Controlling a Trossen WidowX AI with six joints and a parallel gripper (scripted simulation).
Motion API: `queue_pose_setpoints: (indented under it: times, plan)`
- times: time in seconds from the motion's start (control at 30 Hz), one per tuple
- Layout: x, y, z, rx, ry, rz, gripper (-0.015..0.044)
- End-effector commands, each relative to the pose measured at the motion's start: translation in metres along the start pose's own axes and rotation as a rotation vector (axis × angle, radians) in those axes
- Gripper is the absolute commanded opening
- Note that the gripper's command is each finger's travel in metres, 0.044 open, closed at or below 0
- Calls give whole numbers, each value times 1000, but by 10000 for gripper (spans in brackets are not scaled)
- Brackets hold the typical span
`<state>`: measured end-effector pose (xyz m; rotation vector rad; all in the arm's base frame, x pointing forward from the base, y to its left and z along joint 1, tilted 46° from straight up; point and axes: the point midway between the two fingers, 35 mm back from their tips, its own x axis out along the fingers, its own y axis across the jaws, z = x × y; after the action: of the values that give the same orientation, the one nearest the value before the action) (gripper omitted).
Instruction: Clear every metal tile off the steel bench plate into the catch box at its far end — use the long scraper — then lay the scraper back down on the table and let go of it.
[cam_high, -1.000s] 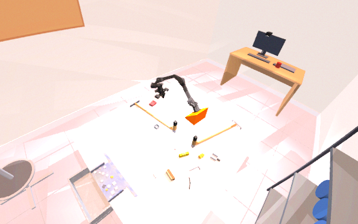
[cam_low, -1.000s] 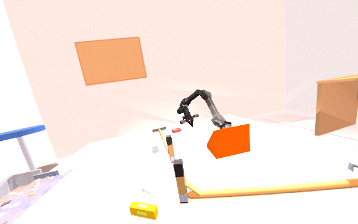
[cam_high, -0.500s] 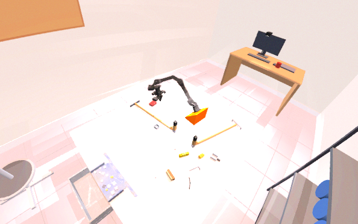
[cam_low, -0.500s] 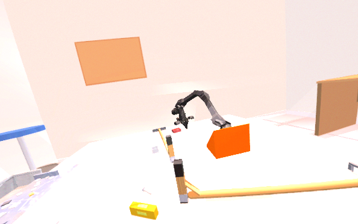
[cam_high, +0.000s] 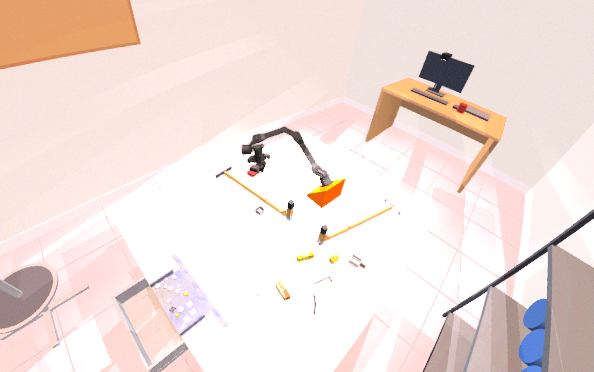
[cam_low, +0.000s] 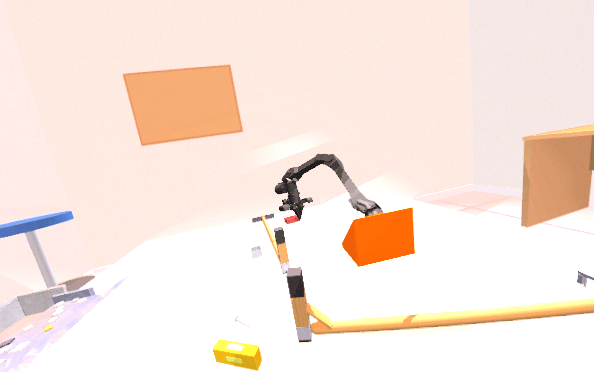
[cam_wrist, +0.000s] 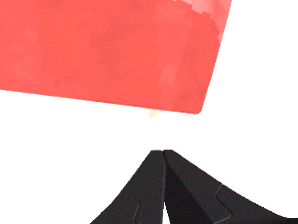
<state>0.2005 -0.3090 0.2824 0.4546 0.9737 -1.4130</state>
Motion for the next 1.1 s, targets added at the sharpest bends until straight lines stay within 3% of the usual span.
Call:
queue_pose_setpoints:
  times: [0.0, 1.07]
  plan:
    - [-1, 18, -3, -48, 2, 22, 0]
    - [-11, 147, -57, -399, 23, 107, 0]
